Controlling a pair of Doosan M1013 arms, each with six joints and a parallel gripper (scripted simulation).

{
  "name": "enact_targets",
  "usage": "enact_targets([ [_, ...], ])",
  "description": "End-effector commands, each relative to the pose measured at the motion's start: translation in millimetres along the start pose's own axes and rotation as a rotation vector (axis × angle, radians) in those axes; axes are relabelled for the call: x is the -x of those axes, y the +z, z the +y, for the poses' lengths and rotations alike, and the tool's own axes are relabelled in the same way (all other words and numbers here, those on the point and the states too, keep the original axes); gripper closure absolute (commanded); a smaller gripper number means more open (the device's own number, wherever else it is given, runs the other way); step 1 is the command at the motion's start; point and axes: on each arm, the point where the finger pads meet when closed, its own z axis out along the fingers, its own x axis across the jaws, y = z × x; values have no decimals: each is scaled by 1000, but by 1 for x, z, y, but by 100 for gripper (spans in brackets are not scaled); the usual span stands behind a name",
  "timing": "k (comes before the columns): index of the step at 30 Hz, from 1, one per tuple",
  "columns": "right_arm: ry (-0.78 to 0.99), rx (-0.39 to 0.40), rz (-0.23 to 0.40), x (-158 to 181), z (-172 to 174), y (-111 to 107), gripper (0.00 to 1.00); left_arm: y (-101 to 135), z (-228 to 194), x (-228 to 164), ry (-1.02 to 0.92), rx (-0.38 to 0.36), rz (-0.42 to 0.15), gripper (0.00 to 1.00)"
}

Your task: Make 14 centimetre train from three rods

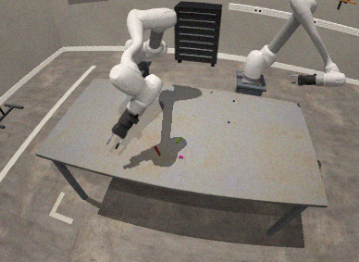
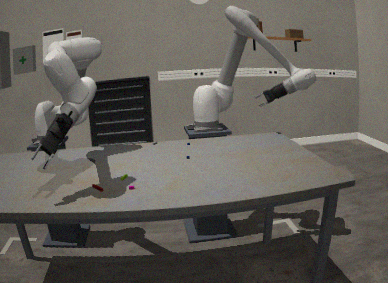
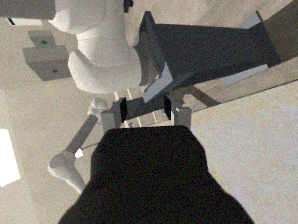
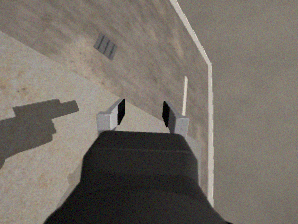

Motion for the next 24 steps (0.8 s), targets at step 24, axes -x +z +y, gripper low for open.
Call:
enact_targets([
  [24,365,518,-605,236,26,-139,0,34,-147,17,-1127,297,99,0],
])
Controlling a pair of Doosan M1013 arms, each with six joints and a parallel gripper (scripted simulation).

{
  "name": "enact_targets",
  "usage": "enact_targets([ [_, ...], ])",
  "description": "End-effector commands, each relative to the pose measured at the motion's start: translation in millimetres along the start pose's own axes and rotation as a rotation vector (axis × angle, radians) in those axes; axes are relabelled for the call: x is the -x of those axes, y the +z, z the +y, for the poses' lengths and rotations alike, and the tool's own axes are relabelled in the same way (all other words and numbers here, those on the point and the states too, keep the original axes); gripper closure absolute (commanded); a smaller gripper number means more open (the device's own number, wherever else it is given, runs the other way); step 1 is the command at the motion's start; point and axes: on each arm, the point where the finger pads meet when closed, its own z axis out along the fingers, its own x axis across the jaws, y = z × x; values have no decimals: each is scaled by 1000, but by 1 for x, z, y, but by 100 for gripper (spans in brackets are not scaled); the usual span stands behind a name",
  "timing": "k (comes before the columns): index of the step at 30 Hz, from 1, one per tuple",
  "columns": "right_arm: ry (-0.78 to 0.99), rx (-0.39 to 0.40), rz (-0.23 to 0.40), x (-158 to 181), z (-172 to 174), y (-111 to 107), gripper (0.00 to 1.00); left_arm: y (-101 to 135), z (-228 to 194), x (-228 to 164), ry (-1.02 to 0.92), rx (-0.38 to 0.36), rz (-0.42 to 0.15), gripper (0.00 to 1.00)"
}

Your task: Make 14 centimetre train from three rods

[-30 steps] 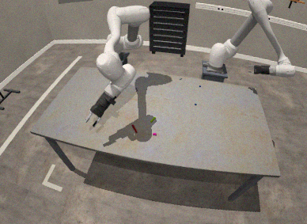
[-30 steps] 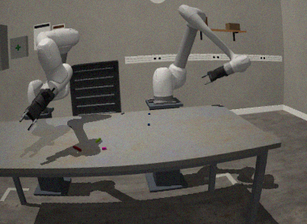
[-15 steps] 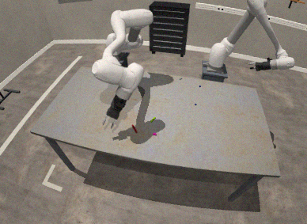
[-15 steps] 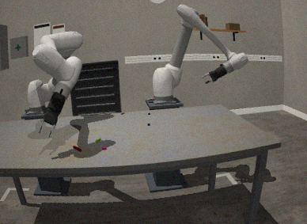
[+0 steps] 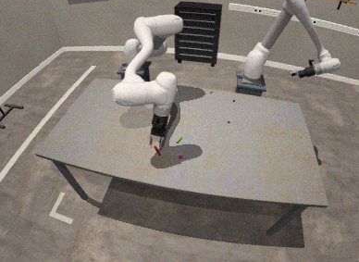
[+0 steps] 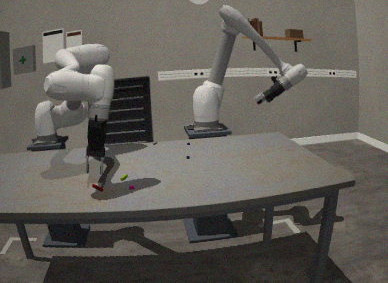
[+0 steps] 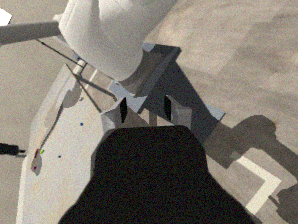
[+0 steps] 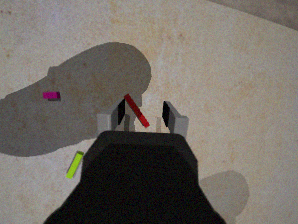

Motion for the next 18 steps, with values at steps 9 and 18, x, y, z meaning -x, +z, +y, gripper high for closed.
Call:
enact_targets([
  [9,44,151,-164,74,38,-15,0,13,-40,-39,-474,110,-17,0],
  [18,44,151,-164,74,38,-15,0,26,-65,-63,-789,176,-52,0],
])
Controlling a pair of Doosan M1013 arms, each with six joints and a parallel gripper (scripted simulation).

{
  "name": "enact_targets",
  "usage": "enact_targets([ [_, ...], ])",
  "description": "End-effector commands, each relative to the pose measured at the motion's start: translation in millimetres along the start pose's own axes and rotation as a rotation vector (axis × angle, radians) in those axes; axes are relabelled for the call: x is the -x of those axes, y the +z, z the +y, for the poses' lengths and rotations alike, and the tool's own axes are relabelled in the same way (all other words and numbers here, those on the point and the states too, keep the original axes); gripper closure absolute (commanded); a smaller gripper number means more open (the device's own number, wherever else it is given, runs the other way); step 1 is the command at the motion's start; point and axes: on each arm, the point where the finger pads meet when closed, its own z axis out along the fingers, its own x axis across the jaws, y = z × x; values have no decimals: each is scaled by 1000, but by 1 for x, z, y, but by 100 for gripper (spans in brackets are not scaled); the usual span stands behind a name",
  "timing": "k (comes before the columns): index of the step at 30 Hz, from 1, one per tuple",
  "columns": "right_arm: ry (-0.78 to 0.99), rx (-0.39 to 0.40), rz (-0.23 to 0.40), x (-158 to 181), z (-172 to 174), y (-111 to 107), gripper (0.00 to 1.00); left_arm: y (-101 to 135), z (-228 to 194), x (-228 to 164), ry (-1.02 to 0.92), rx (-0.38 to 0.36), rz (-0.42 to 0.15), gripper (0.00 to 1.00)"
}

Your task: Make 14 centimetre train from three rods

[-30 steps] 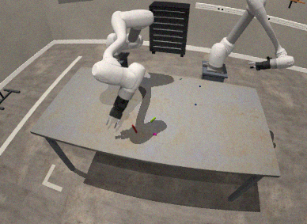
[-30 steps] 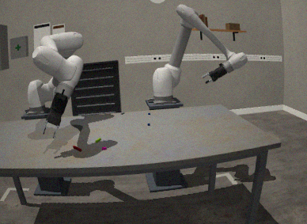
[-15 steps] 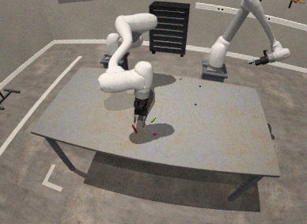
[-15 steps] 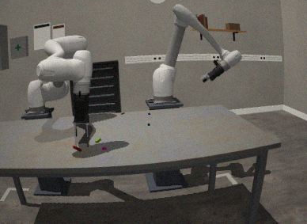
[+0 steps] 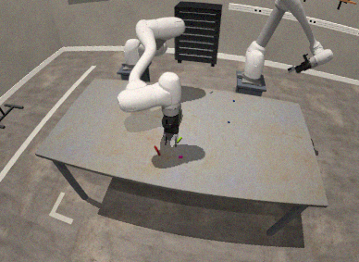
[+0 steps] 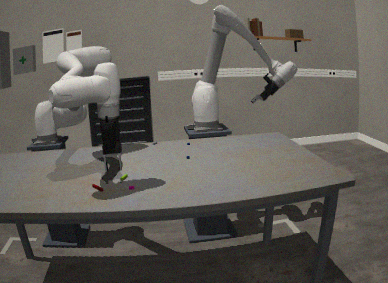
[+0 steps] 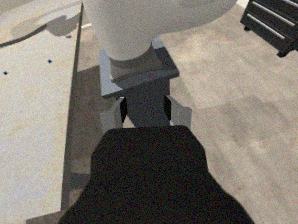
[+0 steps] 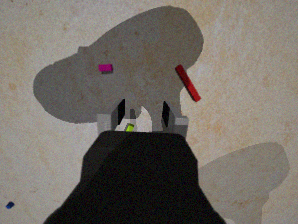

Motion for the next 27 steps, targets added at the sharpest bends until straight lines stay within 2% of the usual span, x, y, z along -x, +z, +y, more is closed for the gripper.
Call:
enact_targets([
  [1,0,-2,-1,0,0,-2,0,2,-2,-10,-93,18,-7,0],
  [13,0,-2,-1,0,0,-2,0,8,-5,-30,-276,48,-31,0],
  [27,0,-2,-1,0,0,-2,0,9,-6,-33,-302,52,-35,0],
])
